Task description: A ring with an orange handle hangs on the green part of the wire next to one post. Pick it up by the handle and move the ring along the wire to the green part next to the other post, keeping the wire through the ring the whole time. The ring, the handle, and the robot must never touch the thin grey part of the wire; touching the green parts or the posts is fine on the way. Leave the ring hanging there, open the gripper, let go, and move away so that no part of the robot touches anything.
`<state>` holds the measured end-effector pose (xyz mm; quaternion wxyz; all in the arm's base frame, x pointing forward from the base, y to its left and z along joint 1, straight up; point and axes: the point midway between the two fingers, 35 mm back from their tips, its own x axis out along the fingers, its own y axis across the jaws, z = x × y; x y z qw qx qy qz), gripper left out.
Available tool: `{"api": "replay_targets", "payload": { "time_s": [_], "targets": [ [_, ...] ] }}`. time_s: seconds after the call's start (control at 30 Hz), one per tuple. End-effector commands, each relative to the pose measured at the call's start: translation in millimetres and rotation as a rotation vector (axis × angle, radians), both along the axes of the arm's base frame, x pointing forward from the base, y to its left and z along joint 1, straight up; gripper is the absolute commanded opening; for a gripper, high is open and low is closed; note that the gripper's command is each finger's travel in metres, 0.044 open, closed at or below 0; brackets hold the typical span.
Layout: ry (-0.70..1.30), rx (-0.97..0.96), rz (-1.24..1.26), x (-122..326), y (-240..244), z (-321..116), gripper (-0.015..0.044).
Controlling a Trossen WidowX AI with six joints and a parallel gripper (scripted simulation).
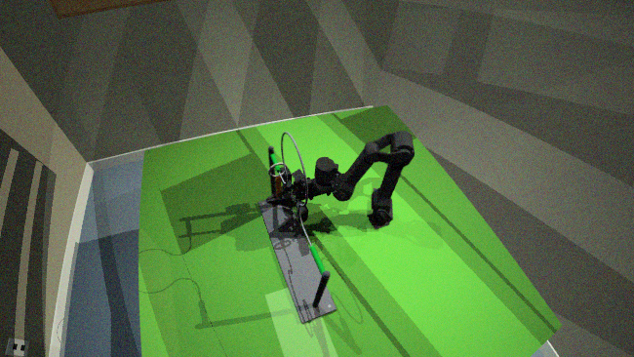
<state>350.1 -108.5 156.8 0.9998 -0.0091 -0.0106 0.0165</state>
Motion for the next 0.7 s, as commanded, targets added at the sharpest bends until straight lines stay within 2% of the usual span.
{"api": "replay_targets", "payload": {
  "time_s": [0.0, 0.67],
  "targets": [
    [0.0, 0.007, -0.002, -0.8, 3.6, 0.4, -0.015],
    [0.002, 0.051, 0.002, -1.4, 28.9, 0.2, -0.015]
  ]
}}
